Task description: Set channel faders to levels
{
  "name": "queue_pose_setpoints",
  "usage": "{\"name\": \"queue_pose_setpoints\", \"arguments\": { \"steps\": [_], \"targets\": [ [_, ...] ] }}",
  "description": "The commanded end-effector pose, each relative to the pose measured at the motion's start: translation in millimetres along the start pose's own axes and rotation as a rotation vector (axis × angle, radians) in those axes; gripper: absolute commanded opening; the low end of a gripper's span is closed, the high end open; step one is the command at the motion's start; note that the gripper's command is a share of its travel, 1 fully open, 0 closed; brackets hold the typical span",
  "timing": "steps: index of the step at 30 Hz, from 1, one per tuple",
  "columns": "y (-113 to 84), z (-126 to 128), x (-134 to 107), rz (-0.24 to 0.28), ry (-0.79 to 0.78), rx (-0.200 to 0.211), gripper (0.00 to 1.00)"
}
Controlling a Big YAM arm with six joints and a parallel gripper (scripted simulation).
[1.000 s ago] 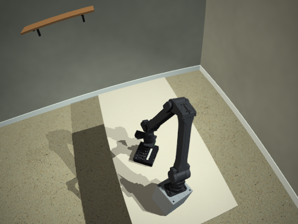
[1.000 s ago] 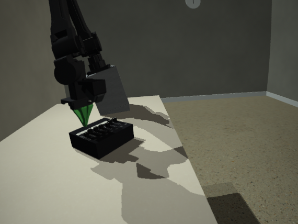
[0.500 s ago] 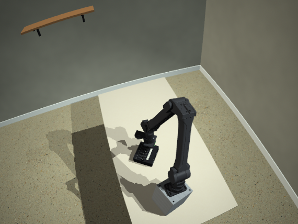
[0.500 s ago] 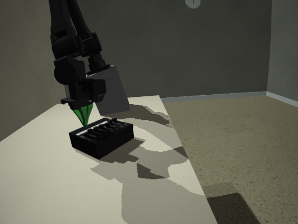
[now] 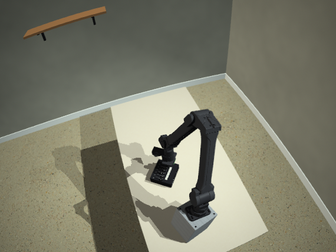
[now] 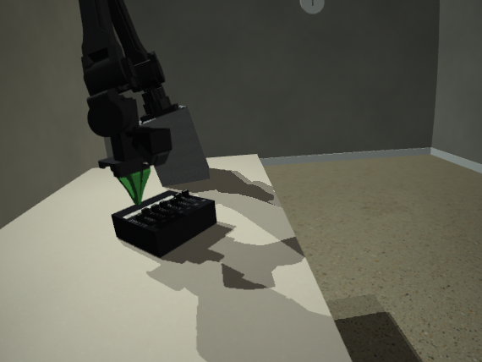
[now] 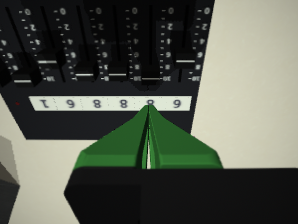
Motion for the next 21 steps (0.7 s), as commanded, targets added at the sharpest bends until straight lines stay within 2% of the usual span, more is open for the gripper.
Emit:
{"name": "queue_pose_setpoints", "arguments": {
  "steps": [1, 21],
  "targets": [
    [-12.6, -9.6, 0.4, -0.029, 0.004, -0.037, 0.00],
    [-16.2, -18.8, 3.7, -0.034, 0.008, -0.046, 0.00]
  ]
}}
Point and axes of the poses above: the point where the finger pads meet when closed, its own y axis out along the fingers, its own z axis across the jaws, x = y × z, the point moved 5 cm from there along -y, back along the fingers, and after that the axes turned 11 degrees about -y, right-handed, at the moved point
